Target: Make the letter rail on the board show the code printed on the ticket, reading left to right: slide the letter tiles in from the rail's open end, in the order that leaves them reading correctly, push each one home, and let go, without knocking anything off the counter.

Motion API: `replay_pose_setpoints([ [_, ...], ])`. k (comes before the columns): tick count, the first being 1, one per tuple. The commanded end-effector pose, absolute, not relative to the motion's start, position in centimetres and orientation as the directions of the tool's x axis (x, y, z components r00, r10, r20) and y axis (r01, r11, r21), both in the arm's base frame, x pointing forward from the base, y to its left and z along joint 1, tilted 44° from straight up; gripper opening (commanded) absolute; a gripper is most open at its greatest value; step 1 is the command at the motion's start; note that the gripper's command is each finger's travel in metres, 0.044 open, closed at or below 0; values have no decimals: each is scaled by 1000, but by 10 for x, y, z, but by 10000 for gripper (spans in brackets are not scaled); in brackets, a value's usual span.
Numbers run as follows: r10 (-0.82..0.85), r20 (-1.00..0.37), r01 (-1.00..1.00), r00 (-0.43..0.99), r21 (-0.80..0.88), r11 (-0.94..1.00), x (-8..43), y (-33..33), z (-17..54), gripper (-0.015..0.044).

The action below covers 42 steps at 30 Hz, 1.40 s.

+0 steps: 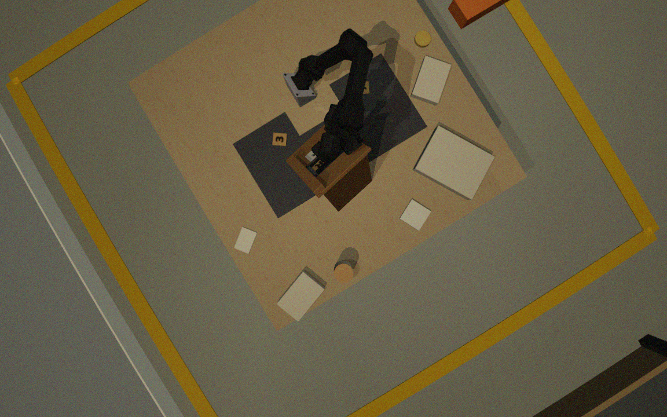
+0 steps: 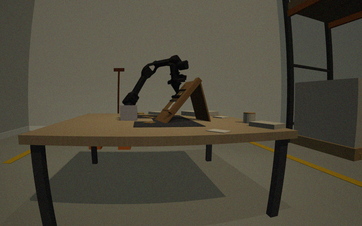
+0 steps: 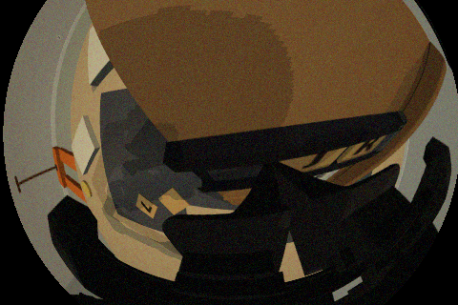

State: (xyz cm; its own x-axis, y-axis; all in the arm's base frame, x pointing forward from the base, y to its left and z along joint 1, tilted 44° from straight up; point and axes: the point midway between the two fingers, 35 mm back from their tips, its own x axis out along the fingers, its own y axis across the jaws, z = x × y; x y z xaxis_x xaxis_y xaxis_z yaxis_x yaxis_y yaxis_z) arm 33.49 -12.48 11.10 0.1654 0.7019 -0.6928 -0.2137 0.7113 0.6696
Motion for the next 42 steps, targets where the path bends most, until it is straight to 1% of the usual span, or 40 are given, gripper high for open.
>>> replay_pose_setpoints([
  [1,703,-691,-211,170,671,711,335,-126,110,0],
  [42,702,-691,-211,170,671,711,338,-136,102,0],
])
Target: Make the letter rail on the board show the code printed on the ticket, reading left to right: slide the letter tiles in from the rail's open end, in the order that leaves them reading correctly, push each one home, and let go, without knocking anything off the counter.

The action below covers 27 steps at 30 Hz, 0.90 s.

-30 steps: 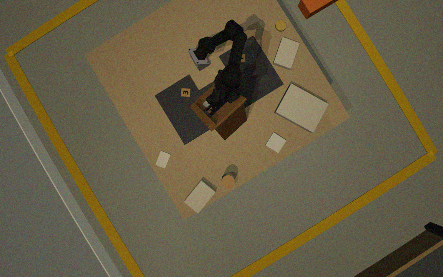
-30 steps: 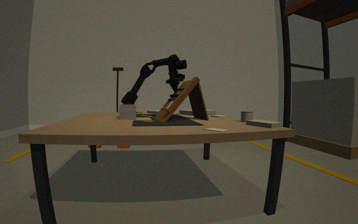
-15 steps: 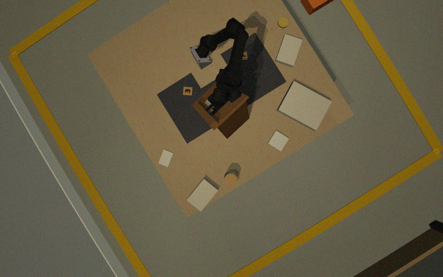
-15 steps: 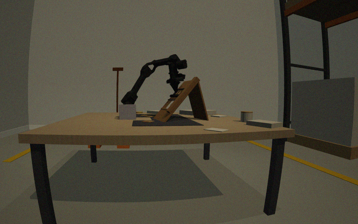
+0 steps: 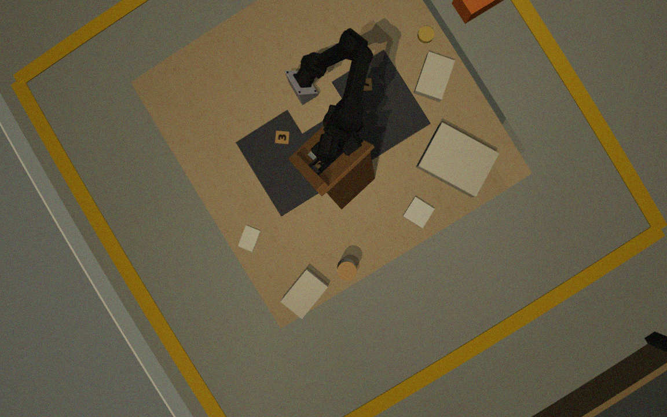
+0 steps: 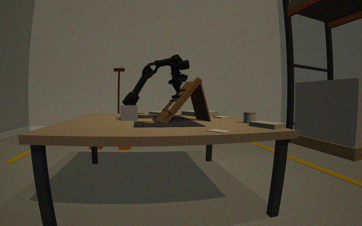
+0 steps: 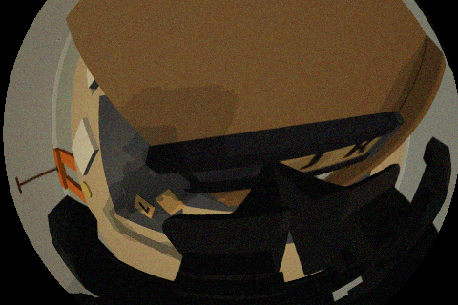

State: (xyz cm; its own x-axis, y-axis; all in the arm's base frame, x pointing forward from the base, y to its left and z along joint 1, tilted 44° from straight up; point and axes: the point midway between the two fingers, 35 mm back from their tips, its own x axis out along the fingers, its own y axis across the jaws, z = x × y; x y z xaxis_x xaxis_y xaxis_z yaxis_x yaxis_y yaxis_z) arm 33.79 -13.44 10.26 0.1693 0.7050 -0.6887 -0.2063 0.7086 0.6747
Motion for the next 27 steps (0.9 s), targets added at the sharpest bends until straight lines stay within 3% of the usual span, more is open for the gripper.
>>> replay_pose_setpoints([
  [1,702,-691,-211,170,671,711,338,-137,102,0],
  [27,690,-699,-207,187,659,724,316,-150,112,0],
])
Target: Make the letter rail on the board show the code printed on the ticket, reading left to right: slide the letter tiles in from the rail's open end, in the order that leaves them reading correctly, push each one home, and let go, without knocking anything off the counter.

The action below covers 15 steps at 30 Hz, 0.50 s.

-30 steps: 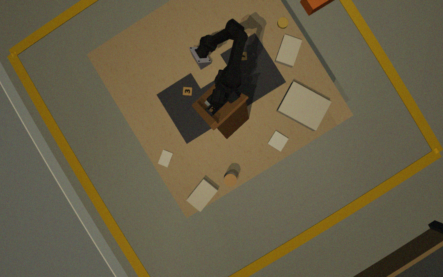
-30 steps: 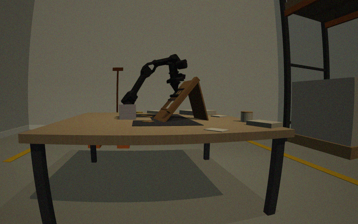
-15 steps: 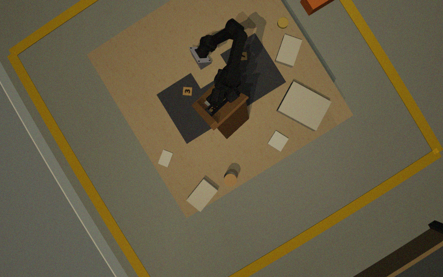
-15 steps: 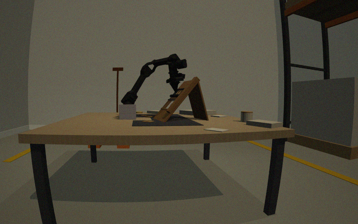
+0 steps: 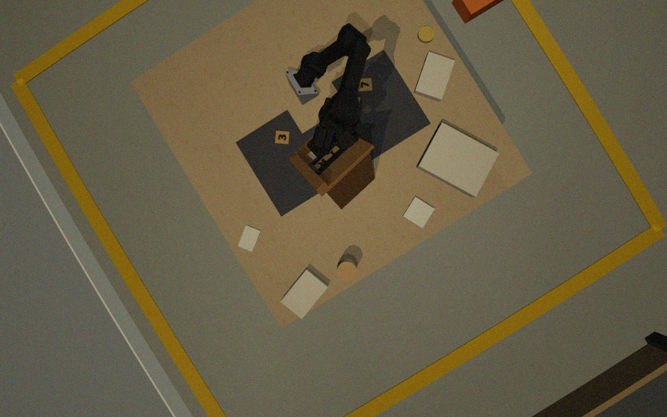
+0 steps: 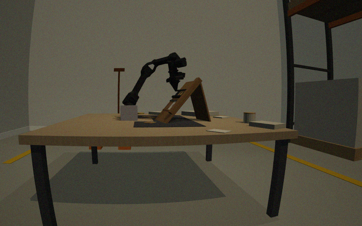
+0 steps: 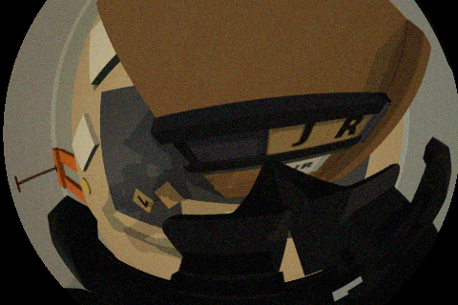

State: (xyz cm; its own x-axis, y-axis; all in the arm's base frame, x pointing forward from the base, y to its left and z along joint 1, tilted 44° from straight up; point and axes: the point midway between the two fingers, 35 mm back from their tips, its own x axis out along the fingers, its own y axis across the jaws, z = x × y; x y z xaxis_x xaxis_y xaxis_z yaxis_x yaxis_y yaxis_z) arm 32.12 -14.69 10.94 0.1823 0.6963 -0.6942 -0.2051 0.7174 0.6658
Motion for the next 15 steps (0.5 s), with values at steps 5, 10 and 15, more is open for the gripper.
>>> replay_pose_setpoints([
  [5,688,-700,-206,190,657,725,315,-151,113,0],
  [10,677,-665,-189,316,655,731,301,-183,120,105],
  [15,583,-592,-151,557,618,771,258,-245,137,236],
])
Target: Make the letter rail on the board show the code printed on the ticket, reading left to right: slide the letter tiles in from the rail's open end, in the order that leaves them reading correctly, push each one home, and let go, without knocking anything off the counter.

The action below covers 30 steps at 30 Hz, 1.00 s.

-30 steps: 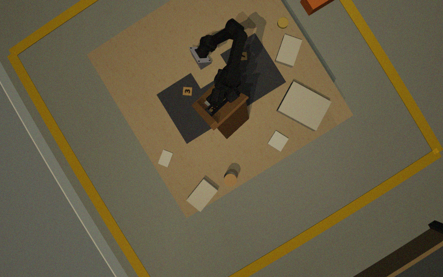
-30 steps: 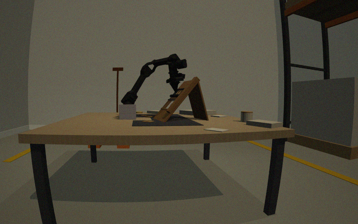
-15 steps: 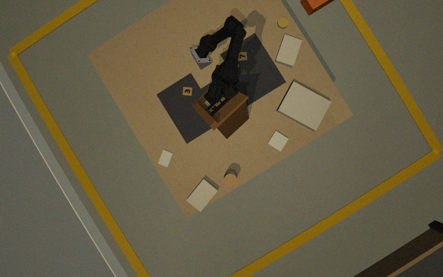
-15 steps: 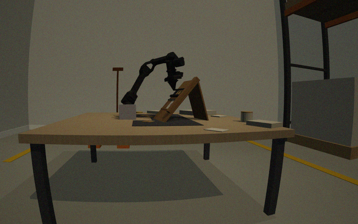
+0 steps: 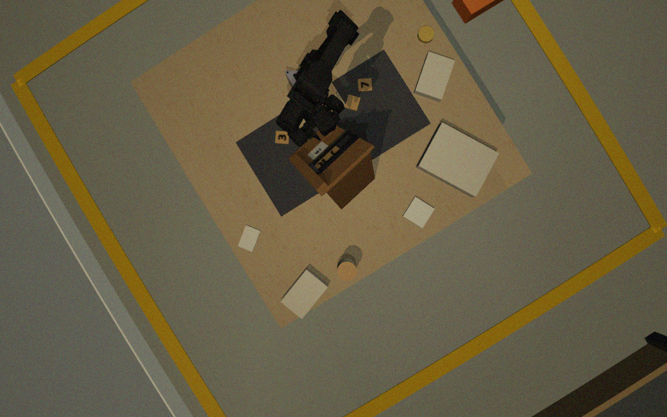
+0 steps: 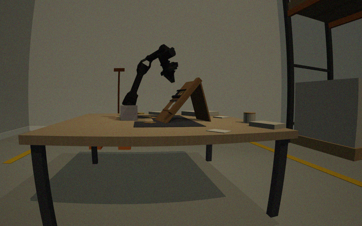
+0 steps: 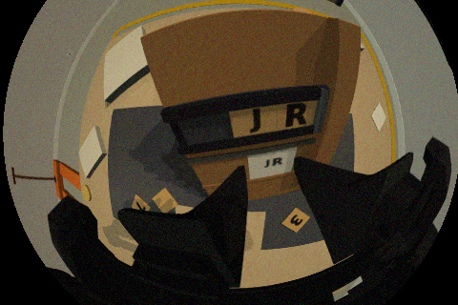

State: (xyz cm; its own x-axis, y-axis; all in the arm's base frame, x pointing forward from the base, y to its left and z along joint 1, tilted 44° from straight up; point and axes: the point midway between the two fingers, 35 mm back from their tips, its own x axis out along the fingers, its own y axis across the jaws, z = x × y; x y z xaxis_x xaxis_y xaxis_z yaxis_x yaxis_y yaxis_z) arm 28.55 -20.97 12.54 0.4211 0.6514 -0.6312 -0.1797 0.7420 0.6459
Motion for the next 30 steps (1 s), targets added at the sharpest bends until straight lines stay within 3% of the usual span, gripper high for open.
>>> replay_pose_setpoints([
  [1,554,-576,-140,601,607,782,247,-256,140,263],
  [8,506,-552,-121,663,587,800,231,-272,145,440],
  [30,506,-552,-121,663,587,800,231,-272,145,440],
])
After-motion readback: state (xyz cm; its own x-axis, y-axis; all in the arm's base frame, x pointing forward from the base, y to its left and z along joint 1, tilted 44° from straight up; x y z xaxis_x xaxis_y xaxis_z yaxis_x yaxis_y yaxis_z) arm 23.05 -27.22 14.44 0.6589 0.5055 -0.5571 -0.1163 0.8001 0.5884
